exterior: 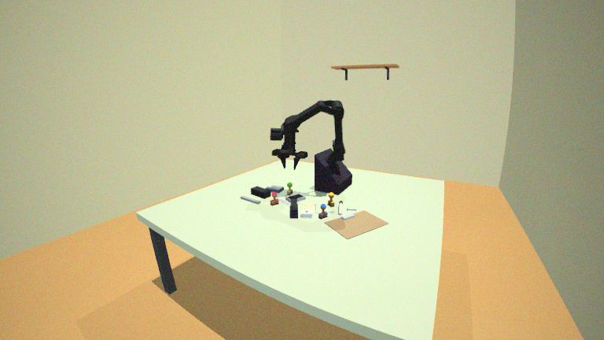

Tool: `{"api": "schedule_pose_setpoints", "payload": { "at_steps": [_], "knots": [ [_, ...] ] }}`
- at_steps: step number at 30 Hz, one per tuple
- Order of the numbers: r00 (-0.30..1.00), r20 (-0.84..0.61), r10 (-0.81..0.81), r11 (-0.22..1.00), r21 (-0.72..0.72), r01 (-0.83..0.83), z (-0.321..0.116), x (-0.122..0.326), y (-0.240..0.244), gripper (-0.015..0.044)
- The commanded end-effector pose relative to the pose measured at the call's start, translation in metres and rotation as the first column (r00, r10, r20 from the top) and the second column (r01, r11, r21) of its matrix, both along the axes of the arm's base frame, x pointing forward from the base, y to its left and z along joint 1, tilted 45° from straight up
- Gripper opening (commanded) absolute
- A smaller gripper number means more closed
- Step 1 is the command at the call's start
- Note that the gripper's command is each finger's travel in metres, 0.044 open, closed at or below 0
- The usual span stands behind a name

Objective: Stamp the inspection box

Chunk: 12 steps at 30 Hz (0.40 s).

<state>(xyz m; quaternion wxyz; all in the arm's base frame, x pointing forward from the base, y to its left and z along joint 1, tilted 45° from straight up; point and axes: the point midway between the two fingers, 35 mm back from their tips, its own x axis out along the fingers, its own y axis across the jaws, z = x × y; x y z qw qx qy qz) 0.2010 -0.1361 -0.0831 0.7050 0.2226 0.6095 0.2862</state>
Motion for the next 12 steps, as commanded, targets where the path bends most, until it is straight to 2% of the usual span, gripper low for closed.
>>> {"api": "schedule_pose_setpoints", "payload": {
  "at_steps": [1, 12],
  "knots": [
    [1.000, 0.001, 0.005, 1.000, -0.002, -0.005, 0.0002, -0.0004, -0.0005, 0.0268],
    [1.000, 0.000, 0.000, 1.000, 0.000, 0.000, 0.0001, 0.0000, -0.0001, 0.0268]
  ]
}}
